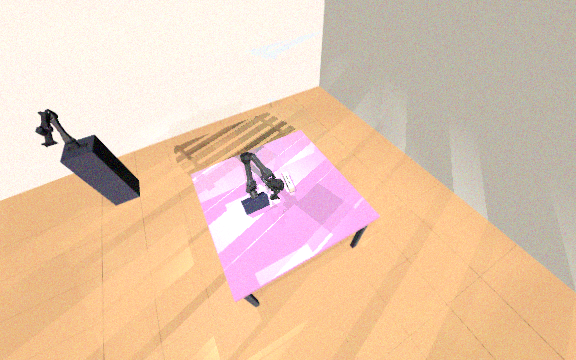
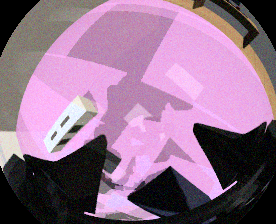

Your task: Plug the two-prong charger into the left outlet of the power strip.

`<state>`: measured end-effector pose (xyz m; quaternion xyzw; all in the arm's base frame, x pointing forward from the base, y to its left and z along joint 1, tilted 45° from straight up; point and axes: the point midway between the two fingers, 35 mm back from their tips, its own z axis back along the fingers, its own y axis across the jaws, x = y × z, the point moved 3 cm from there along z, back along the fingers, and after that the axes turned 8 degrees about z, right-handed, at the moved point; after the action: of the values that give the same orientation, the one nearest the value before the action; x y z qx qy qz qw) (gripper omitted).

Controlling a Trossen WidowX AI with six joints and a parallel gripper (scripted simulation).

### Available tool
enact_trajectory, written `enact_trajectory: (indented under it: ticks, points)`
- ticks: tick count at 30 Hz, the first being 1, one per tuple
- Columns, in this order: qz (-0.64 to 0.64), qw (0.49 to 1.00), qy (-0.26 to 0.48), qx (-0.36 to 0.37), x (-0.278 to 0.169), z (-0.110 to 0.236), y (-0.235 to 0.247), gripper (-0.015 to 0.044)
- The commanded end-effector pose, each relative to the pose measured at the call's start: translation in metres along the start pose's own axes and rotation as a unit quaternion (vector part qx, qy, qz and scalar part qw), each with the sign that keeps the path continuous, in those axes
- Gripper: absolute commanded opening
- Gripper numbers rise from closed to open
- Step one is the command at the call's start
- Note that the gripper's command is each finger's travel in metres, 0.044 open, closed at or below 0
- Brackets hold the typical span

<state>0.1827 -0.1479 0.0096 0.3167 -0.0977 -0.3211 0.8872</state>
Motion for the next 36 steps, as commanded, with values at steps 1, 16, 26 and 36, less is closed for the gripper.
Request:
enact_trajectory:
  ticks: [1,16,26,36]
  points:
    - [0.053,0.998,0.026,0.003,-0.003,-0.006,0.013,0.044]
    - [0.205,0.973,0.108,0.018,-0.016,-0.026,0.053,0.044]
    - [0.303,0.939,0.16,0.036,-0.029,-0.037,0.078,0.044]
    - [0.393,0.893,0.209,0.058,-0.044,-0.047,0.101,0.044]
